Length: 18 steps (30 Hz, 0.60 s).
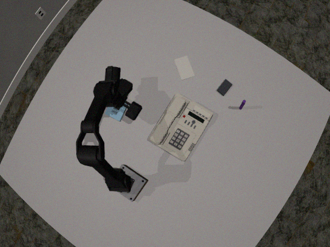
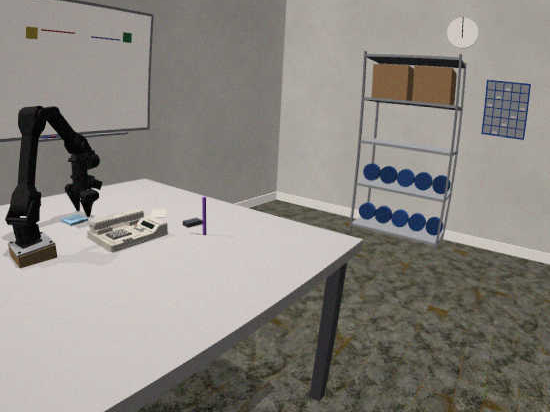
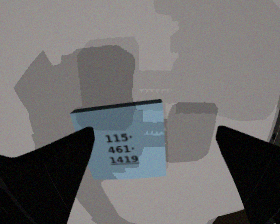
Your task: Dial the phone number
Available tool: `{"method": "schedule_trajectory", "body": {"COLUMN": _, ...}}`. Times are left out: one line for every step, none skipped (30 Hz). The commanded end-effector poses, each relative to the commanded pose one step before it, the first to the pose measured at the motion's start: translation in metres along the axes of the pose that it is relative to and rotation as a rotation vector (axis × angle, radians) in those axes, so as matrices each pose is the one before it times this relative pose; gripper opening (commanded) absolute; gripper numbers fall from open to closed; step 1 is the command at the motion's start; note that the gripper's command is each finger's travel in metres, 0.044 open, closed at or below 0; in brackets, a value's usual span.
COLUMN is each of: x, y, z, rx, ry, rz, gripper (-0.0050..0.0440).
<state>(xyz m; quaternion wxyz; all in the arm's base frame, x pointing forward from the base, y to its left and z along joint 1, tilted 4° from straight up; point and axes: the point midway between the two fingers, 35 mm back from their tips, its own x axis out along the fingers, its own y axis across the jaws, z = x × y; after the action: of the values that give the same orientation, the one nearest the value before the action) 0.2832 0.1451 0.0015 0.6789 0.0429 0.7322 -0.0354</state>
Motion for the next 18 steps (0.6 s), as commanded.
{"method": "schedule_trajectory", "body": {"x": -0.00138, "y": 0.00117, "z": -0.02751, "rx": -0.0029, "ry": 0.00011, "rz": -0.00225, "gripper": 0.044}}
{"method": "schedule_trajectory", "body": {"x": 0.00015, "y": -0.00028, "z": -0.01247, "rx": 0.0, "ry": 0.00002, "rz": 0.0, "gripper": 0.044}}
{"method": "schedule_trajectory", "body": {"x": 0.00033, "y": -0.00059, "z": -0.00949, "rx": 0.0, "ry": 0.00004, "rz": 0.0, "gripper": 0.044}}
{"method": "schedule_trajectory", "body": {"x": 0.00029, "y": -0.0005, "z": -0.00567, "rx": 0.0, "ry": 0.00004, "rz": 0.0, "gripper": 0.044}}
{"method": "schedule_trajectory", "body": {"x": 0.00011, "y": -0.00019, "z": -0.00188, "rx": 0.0, "ry": 0.00001, "rz": 0.0, "gripper": 0.044}}
{"method": "schedule_trajectory", "body": {"x": 0.0, "y": 0.0, "z": 0.0, "rx": 0.0, "ry": 0.0, "rz": 0.0, "gripper": 0.044}}
{"method": "schedule_trajectory", "body": {"x": 0.0, "y": 0.0, "z": 0.0, "rx": 0.0, "ry": 0.0, "rz": 0.0, "gripper": 0.044}}
{"method": "schedule_trajectory", "body": {"x": 0.0, "y": 0.0, "z": 0.0, "rx": 0.0, "ry": 0.0, "rz": 0.0, "gripper": 0.044}}
{"method": "schedule_trajectory", "body": {"x": 0.0, "y": 0.0, "z": 0.0, "rx": 0.0, "ry": 0.0, "rz": 0.0, "gripper": 0.044}}
{"method": "schedule_trajectory", "body": {"x": 0.0, "y": 0.0, "z": 0.0, "rx": 0.0, "ry": 0.0, "rz": 0.0, "gripper": 0.044}}
{"method": "schedule_trajectory", "body": {"x": 0.0, "y": 0.0, "z": 0.0, "rx": 0.0, "ry": 0.0, "rz": 0.0, "gripper": 0.044}}
{"method": "schedule_trajectory", "body": {"x": 0.0, "y": 0.0, "z": 0.0, "rx": 0.0, "ry": 0.0, "rz": 0.0, "gripper": 0.044}}
{"method": "schedule_trajectory", "body": {"x": 0.0, "y": 0.0, "z": 0.0, "rx": 0.0, "ry": 0.0, "rz": 0.0, "gripper": 0.044}}
{"method": "schedule_trajectory", "body": {"x": 0.0, "y": 0.0, "z": 0.0, "rx": 0.0, "ry": 0.0, "rz": 0.0, "gripper": 0.044}}
{"method": "schedule_trajectory", "body": {"x": 0.0, "y": 0.0, "z": 0.0, "rx": 0.0, "ry": 0.0, "rz": 0.0, "gripper": 0.044}}
{"method": "schedule_trajectory", "body": {"x": 0.0, "y": 0.0, "z": 0.0, "rx": 0.0, "ry": 0.0, "rz": 0.0, "gripper": 0.044}}
{"method": "schedule_trajectory", "body": {"x": 0.0, "y": 0.0, "z": 0.0, "rx": 0.0, "ry": 0.0, "rz": 0.0, "gripper": 0.044}}
{"method": "schedule_trajectory", "body": {"x": 0.0, "y": 0.0, "z": 0.0, "rx": 0.0, "ry": 0.0, "rz": 0.0, "gripper": 0.044}}
